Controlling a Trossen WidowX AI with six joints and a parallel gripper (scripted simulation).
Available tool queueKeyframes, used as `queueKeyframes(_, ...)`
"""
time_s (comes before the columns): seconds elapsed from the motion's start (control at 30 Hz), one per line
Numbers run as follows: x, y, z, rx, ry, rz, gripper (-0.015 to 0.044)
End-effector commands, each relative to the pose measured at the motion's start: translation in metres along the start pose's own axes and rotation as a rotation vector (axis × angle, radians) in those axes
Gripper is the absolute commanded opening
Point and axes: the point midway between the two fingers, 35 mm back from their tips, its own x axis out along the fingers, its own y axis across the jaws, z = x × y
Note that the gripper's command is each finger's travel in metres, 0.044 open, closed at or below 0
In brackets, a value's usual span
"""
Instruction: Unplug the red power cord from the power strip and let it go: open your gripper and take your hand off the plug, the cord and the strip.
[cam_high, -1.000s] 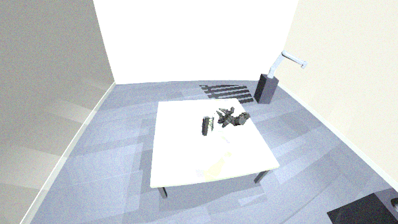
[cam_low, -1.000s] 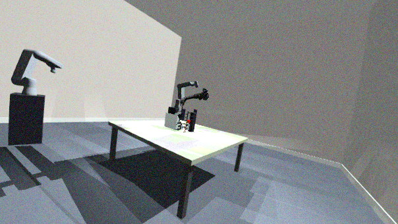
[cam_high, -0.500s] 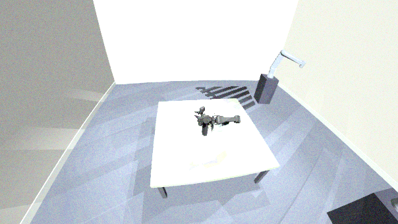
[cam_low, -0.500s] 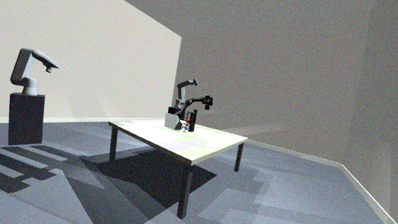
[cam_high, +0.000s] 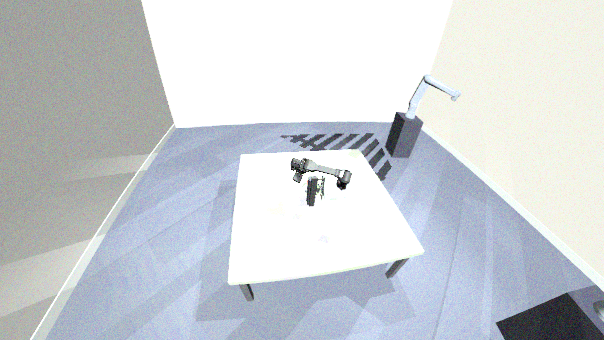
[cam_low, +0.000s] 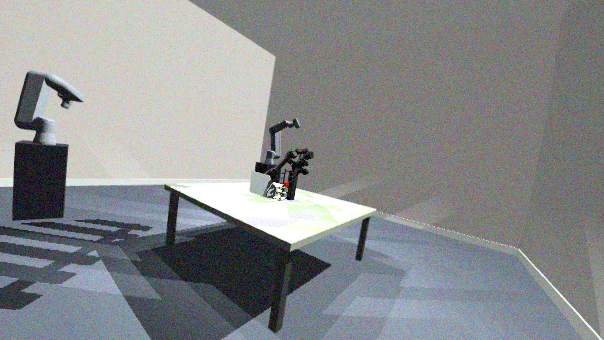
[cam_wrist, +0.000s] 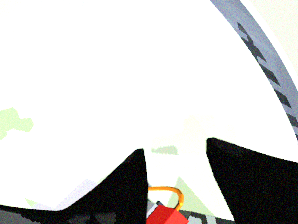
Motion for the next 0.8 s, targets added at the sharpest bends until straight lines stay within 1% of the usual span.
queueKeyframes(0.0, 0.042, -0.026, -0.036, 0.382, 0.275, 0.102, 0.016)
queueKeyframes(0.13, 0.069, -0.041, -0.073, 0.831, 0.577, 0.192, 0.016)
queueKeyframes(0.2, 0.074, -0.044, -0.083, 0.983, 0.679, 0.216, 0.016)
queueKeyframes(0.77, 0.07, -0.038, -0.087, 1.002, 0.692, 0.218, 0.016)
